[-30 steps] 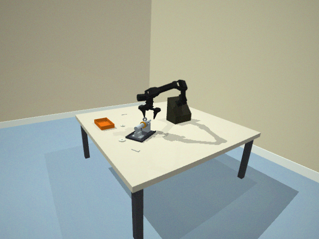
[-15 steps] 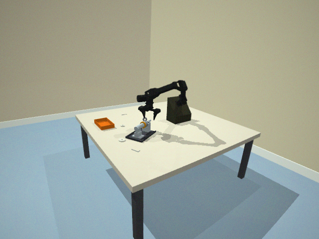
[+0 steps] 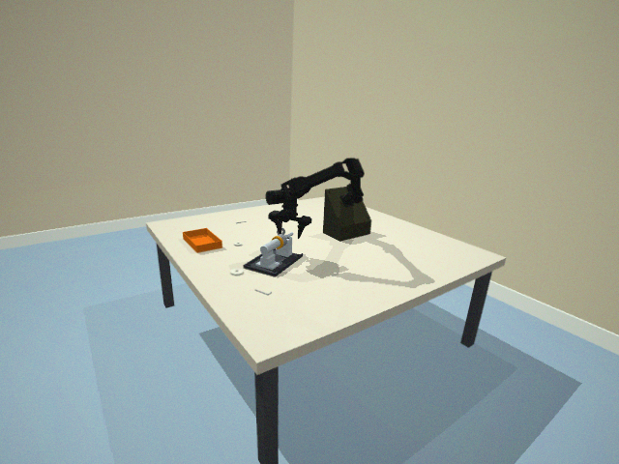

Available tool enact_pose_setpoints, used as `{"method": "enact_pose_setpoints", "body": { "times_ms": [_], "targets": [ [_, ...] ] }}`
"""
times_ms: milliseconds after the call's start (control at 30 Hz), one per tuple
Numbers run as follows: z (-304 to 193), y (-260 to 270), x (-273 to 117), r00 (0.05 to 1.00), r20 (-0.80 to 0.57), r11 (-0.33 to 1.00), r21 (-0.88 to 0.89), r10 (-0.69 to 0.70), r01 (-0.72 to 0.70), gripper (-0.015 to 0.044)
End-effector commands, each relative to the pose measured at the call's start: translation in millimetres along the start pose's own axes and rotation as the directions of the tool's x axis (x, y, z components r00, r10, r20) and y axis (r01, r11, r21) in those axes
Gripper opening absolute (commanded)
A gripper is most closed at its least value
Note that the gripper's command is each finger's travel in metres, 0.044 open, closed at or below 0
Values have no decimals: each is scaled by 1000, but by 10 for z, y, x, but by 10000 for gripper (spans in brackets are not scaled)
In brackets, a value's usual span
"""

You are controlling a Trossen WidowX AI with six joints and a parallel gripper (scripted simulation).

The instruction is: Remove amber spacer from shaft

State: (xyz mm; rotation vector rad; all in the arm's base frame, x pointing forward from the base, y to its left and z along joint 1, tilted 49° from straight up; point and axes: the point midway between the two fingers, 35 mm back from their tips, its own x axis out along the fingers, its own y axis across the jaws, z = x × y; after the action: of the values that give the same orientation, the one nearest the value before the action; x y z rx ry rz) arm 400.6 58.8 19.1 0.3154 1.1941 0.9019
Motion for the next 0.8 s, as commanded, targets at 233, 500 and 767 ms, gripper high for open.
{"method": "enact_pose_setpoints", "body": {
  "times_ms": [233, 500, 767],
  "targets": [
    [-18, -3, 108, 1000, 2, 1000, 11, 7, -7, 440],
    [-18, -3, 108, 1000, 2, 1000, 11, 7, -7, 440],
    [-18, -3, 108, 1000, 2, 1000, 11, 7, -7, 440]
  ]
}}
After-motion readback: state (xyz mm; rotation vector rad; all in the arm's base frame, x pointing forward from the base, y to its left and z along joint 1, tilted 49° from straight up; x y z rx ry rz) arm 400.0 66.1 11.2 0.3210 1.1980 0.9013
